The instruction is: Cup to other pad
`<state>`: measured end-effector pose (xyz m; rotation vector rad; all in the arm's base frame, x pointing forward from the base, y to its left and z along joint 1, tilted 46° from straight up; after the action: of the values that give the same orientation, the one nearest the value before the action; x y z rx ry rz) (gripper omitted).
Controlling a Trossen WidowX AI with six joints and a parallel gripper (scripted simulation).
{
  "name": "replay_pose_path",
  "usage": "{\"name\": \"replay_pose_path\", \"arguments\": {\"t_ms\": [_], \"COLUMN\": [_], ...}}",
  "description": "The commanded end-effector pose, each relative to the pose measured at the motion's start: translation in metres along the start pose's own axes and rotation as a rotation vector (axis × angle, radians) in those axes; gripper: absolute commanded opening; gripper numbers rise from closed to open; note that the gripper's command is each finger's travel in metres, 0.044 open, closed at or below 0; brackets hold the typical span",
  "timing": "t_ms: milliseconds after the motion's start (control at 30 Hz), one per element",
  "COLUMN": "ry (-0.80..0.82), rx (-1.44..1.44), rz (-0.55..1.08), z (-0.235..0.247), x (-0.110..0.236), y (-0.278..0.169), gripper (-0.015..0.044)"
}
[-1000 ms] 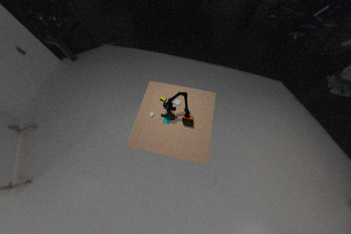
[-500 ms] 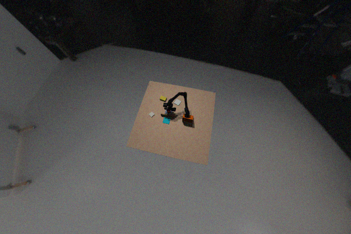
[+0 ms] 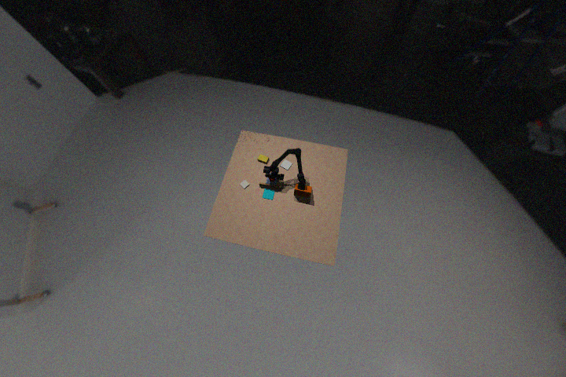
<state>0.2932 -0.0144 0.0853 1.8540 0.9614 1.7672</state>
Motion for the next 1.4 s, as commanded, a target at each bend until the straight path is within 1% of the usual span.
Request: {"name": "replay_pose_path", "arguments": {"t_ms": [0, 367, 567, 1200, 1367], "ry": [0.001, 0.001, 0.001, -0.002, -0.003], "rx": [-0.001, -0.001, 0.0, 0.006, 0.006], "rz": [0.0, 0.0, 0.002, 0.001, -0.001], "z": [0.0, 0.0, 0.001, 0.001, 0.0], "x": [0.0, 0.0, 0.008, 0.076, 0.082], "y": [0.0, 0.0, 0.0, -0.005, -0.007], "gripper": [0.0069, 0.0, 0.0, 0.0, 0.0]}}
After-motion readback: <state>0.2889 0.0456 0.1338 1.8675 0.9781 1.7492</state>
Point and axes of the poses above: the point midway between the two fingers, 35 mm back from their tips, its own x axis back along the fingers, its own z axis across the jaws, y = z × x, the point moved 9 cm from there along x, back along the fingers, and after that the axes turned 10 degrees about x, right-handed, at the moved point
